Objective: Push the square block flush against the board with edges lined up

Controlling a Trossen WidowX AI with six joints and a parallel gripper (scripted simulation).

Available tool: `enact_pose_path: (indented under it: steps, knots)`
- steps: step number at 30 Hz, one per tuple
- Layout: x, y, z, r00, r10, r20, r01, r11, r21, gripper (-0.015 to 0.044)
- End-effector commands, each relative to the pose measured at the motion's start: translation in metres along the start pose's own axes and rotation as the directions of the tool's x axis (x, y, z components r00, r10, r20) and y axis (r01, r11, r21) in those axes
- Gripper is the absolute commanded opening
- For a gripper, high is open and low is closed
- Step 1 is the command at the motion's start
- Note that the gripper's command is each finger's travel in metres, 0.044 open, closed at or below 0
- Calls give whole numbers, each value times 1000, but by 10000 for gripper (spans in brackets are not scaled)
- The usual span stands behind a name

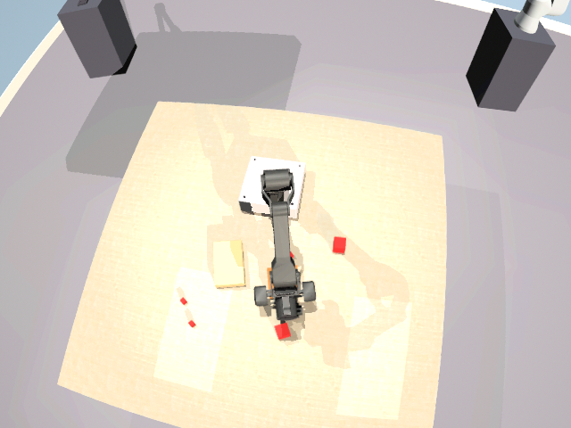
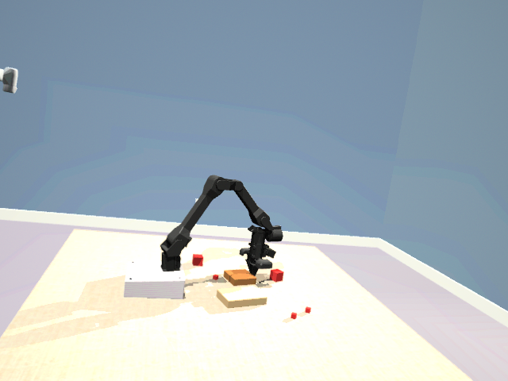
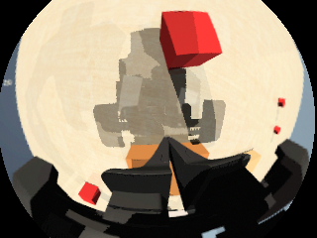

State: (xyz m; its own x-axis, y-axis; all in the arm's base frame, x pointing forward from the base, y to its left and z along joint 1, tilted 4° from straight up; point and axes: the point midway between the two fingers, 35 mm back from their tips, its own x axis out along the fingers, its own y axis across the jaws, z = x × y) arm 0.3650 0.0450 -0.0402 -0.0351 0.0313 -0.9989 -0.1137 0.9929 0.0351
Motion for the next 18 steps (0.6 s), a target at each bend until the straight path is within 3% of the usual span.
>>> enact_pose_path:
  steps: [1,18]
  knots:
    - [1,-1,-5,1000,-3,-8,3,1000,4,0]
    - [1,0,-16,1000,-3,-9,3,1000,4,0]
